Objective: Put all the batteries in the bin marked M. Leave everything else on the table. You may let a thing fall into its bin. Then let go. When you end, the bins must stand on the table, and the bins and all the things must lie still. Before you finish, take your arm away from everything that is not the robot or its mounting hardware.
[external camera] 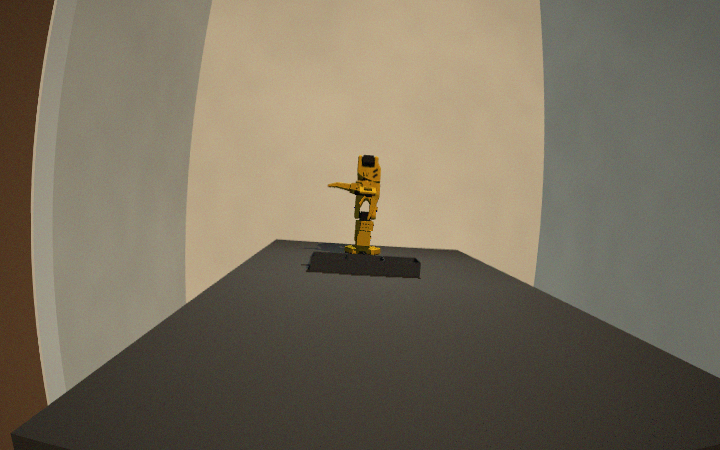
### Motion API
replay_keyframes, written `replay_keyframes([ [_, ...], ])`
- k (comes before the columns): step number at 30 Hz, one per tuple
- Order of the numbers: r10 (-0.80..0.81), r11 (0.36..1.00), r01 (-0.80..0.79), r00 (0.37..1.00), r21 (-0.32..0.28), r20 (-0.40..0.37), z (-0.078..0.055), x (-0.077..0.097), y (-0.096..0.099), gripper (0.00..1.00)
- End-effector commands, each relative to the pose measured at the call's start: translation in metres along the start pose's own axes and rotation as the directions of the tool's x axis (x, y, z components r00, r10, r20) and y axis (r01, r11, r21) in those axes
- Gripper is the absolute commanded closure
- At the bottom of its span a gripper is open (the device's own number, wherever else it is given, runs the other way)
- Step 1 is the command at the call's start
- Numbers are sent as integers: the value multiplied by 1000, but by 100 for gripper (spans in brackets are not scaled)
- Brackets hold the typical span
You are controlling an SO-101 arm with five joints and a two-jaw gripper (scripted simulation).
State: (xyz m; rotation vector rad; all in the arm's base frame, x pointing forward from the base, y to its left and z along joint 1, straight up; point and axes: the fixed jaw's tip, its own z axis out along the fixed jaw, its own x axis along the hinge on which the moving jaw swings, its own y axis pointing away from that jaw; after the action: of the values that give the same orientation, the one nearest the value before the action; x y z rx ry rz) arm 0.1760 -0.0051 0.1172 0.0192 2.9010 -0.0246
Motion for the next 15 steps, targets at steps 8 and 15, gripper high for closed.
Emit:
replay_keyframes([
  [8,-5,999,-1,987,34,163,1,-51,-17,0],
  [15,-11,998,-2,974,58,227,6,-74,-29,0],
])
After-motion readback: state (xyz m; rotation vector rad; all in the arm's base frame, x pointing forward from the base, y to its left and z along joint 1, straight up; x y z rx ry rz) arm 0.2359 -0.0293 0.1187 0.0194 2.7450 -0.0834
